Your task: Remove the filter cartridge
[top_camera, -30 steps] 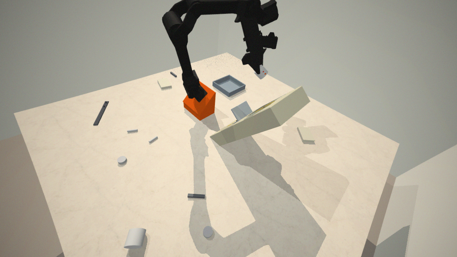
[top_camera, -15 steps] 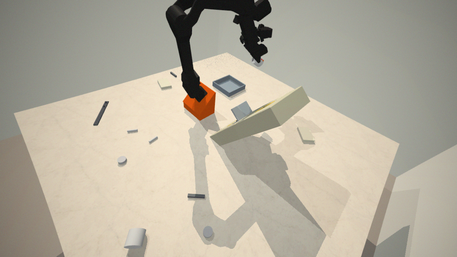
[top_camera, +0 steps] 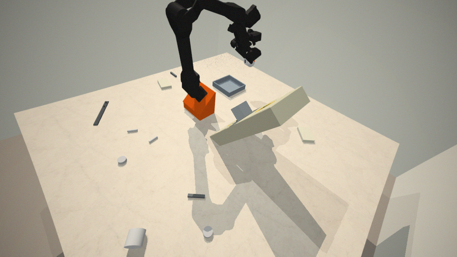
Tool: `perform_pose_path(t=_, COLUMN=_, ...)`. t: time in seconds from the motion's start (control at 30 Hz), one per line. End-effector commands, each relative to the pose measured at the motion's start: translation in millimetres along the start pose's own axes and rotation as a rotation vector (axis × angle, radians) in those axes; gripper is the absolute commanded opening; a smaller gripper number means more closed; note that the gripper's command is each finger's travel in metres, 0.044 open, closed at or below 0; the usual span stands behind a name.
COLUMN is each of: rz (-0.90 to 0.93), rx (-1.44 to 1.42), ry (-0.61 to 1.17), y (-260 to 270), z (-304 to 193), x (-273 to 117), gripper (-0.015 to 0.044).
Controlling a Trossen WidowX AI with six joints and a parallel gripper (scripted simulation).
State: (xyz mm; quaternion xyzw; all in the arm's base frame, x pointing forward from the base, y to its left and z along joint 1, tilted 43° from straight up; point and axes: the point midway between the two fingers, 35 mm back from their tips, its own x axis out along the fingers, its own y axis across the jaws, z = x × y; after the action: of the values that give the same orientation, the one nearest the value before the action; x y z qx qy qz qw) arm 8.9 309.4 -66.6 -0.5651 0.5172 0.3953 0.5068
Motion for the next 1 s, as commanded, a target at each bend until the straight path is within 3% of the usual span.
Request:
perform_pose_path(t=0.0, rz=0.041, rx=-0.073, ry=0.003, y=22.2, z=-10.3, x=15.8, gripper=0.0000)
perform_pose_path(t=0.53, rz=0.216, rx=-0.373, ry=0.017, y=100.2, z=-75.6, x=70.4, gripper=0.0000)
perform_pose_path(t=0.97, rz=0.226, rx=-0.383, ry=0.019, y=103.8, z=-100.5, x=113.4, gripper=0.0000)
